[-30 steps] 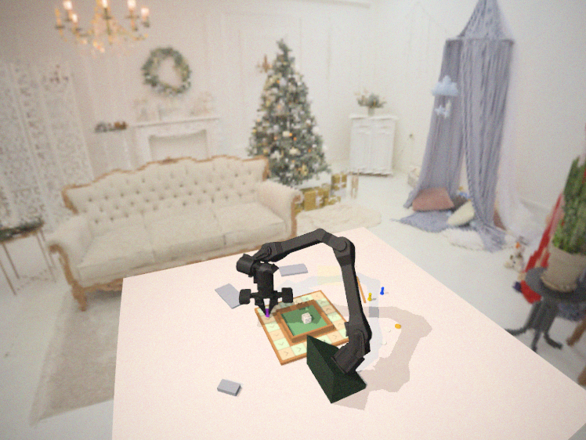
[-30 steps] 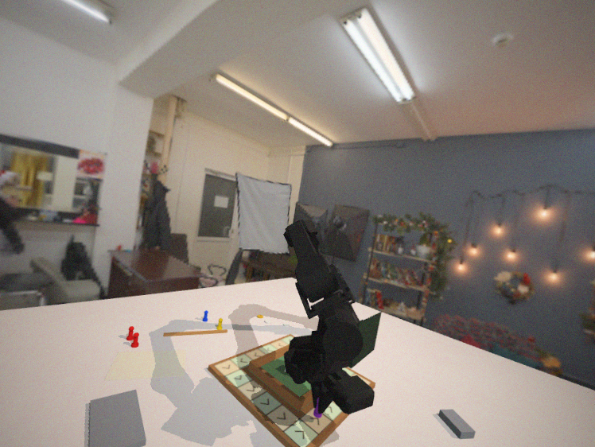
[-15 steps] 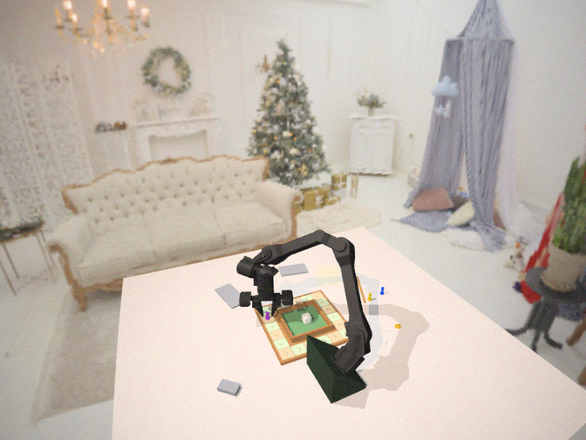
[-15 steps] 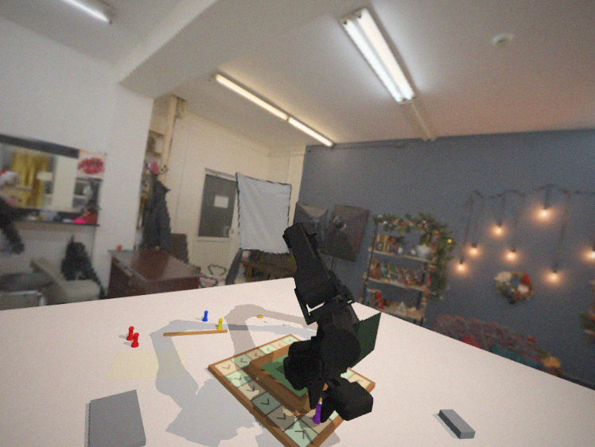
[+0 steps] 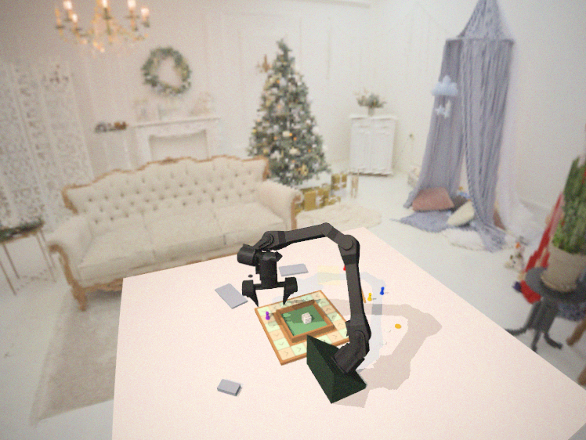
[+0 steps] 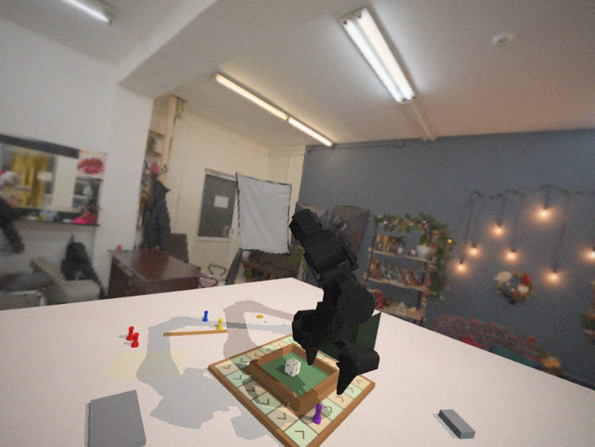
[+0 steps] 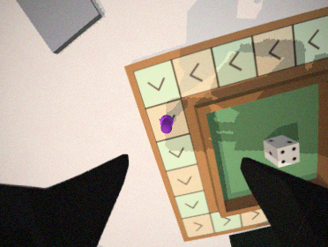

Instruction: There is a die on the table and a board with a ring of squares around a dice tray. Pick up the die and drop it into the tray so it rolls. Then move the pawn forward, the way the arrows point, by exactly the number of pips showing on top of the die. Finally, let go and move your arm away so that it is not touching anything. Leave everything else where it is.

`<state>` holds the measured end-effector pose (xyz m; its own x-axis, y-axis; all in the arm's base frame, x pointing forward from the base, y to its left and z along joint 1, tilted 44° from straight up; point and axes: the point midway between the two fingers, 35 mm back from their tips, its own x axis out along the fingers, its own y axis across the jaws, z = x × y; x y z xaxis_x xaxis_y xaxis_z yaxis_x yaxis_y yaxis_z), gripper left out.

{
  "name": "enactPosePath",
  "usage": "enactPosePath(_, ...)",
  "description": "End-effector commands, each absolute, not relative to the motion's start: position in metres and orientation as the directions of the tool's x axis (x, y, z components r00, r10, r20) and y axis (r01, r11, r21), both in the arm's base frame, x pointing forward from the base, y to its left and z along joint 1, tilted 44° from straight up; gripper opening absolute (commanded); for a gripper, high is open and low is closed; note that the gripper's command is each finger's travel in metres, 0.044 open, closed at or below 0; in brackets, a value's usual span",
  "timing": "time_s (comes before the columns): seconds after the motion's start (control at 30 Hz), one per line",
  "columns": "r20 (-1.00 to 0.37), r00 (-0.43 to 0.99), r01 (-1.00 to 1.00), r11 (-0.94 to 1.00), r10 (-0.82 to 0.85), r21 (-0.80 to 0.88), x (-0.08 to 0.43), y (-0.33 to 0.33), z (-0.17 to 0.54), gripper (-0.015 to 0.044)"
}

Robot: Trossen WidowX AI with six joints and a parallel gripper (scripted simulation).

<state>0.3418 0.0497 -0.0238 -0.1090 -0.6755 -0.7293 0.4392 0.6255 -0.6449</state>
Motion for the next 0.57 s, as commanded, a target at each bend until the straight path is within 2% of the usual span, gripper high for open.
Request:
enactPosePath(0.0, -0.735, -0.107, 0.380, 0.656, -0.670, -0.653, 0.310, 0.060, 0.010, 0.0440)
enactPosePath(0.27, -0.731, -0.114, 0.205, 0.704, -0.673, -0.680, 0.211, 0.057, 0.076, 0.0440)
enactPosePath(0.3, -0.736, -0.096, 0.270, 0.695, -0.670, -0.667, 0.246, 0.064, 0.060, 0.0440)
enactPosePath(0.53, -0.736, -0.096, 0.270, 0.695, -0.670, -0.667, 0.246, 0.064, 0.060, 0.0440)
